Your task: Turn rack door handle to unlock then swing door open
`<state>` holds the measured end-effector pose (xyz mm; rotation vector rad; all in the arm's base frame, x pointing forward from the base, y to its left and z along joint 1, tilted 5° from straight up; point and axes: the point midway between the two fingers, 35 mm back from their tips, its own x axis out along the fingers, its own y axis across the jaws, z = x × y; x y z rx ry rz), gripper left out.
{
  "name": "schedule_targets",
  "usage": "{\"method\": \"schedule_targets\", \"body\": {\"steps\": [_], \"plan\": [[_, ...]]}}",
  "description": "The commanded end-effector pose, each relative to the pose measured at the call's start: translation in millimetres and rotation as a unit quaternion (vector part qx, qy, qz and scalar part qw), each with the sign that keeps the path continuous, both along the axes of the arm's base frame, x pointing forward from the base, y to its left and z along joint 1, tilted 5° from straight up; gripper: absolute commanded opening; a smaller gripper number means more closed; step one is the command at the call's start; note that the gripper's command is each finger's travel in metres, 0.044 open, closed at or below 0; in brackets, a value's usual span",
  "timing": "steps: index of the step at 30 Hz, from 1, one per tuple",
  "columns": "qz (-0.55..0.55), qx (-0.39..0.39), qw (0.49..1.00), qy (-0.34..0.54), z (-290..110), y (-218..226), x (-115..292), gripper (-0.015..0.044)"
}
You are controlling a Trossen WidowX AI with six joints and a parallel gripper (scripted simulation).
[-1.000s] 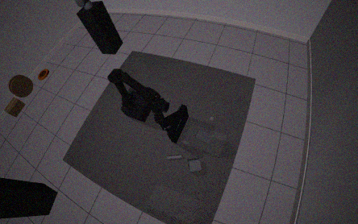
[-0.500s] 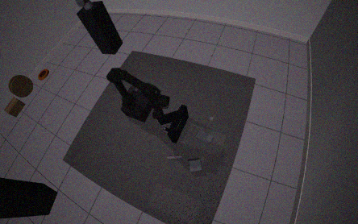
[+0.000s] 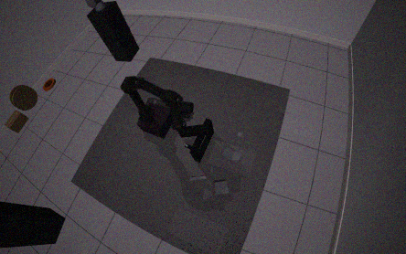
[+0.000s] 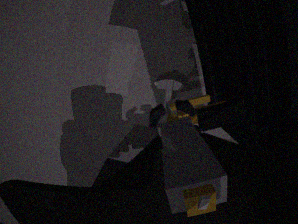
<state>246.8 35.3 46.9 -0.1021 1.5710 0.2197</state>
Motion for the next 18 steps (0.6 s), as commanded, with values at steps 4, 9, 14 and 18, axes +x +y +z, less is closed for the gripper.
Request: {"method": "schedule_targets", "body": {"steps": [4,9,14,18], "plan": [[-0.053,0.000,0.999,0.001,1.2,12.4,1.2,0.0013],[-0.086,0.000,0.996,0.004,2.0,22.6,2.0,0.0013],[-0.119,0.001,0.993,0.006,2.8,32.7,3.5,0.0013],[-0.145,0.001,0.989,0.008,3.5,40.5,5.3,0.0013]]}}
